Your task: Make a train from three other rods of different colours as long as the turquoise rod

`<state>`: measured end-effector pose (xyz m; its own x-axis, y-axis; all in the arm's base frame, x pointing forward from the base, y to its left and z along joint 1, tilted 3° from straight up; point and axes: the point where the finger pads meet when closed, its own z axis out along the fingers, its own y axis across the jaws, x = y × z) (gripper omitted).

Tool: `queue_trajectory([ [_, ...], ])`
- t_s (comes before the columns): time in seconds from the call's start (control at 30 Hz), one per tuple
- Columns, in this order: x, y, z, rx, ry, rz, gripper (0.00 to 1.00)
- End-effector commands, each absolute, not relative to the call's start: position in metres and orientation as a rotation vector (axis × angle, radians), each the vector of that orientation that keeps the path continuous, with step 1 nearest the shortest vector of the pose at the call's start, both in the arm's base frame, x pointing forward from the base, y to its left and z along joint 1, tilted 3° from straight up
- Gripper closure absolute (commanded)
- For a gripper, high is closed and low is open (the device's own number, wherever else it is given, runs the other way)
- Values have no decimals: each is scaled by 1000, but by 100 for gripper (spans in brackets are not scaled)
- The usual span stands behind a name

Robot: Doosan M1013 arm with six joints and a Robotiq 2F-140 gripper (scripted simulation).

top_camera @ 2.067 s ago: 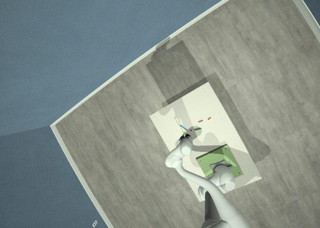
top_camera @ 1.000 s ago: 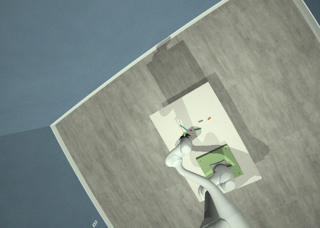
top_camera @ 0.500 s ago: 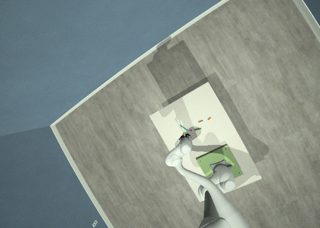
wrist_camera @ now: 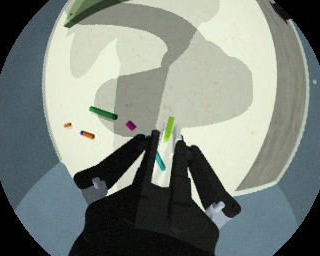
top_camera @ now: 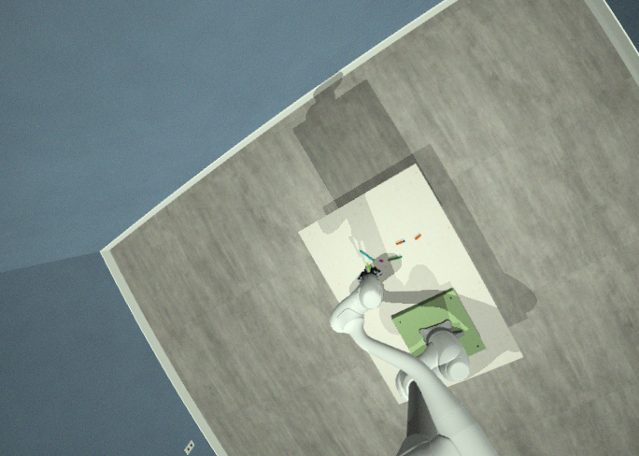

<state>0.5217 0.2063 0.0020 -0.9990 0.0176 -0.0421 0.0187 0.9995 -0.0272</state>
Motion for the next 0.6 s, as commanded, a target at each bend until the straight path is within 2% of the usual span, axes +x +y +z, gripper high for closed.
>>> queue_trajectory([
  [0.0,522,206,2,28,3099,-42,85],
  [0.5,522,206,2,28,3099,-42,85],
  [0.53,522,206,2,28,3099,-42,97],
  [0.57,522,206,2,28,3099,-42,97],
])
